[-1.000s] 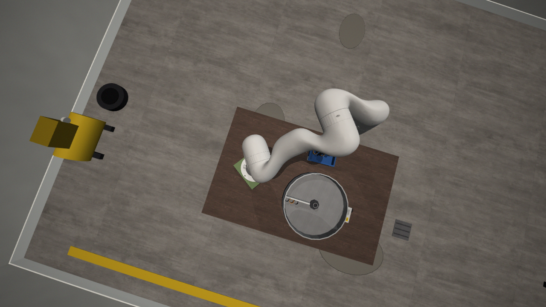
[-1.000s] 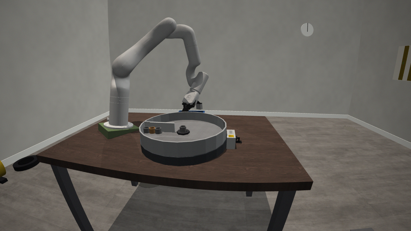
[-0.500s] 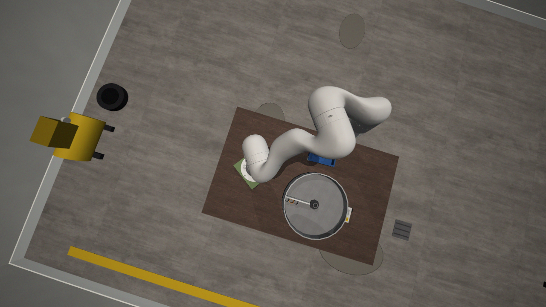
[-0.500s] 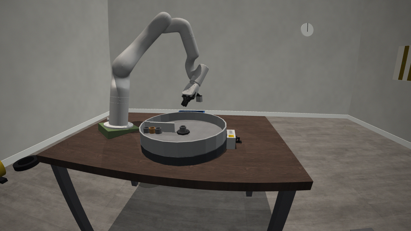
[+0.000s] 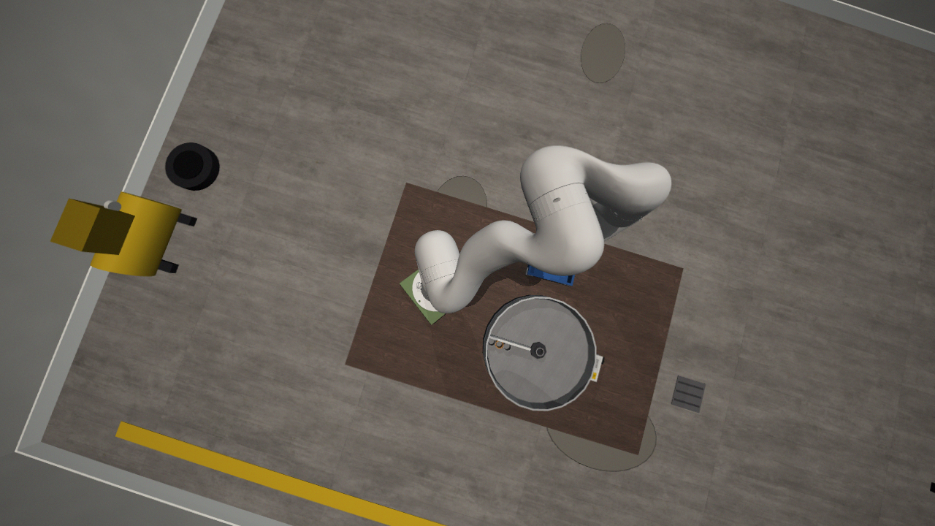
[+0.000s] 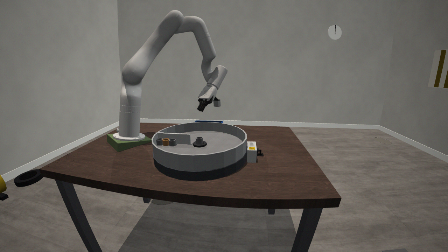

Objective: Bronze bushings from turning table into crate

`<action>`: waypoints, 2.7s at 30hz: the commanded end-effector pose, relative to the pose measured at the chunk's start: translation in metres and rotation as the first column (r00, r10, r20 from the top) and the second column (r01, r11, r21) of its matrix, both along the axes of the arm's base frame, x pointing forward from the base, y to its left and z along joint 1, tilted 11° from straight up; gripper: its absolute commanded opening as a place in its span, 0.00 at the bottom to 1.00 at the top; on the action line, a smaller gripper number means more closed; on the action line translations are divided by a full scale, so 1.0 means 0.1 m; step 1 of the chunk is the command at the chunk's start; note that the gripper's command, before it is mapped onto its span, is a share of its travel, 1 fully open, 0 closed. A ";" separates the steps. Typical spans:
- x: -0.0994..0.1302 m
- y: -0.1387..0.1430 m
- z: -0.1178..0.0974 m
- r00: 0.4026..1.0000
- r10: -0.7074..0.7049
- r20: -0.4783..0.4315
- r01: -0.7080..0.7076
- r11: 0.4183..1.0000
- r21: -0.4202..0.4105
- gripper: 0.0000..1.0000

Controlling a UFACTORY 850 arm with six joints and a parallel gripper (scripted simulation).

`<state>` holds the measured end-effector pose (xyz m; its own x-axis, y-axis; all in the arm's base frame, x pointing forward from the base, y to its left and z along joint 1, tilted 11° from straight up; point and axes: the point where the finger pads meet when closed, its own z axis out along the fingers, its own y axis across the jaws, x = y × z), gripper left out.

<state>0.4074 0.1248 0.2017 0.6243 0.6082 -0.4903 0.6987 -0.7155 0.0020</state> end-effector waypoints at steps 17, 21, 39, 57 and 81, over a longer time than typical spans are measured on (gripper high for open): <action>0.00 0.00 0.01 1.000 0.000 0.002 0.000 1.000 0.001 0.12; 0.00 0.00 0.01 1.000 0.000 0.002 0.000 1.000 0.001 0.12; 0.00 0.00 0.01 1.000 0.000 0.002 0.000 1.000 0.001 0.12; -0.27 -0.62 -0.11 0.985 -0.169 -0.023 0.170 0.985 0.022 0.11; -0.94 -2.11 -0.39 0.832 -0.547 -0.093 0.553 0.832 0.054 0.11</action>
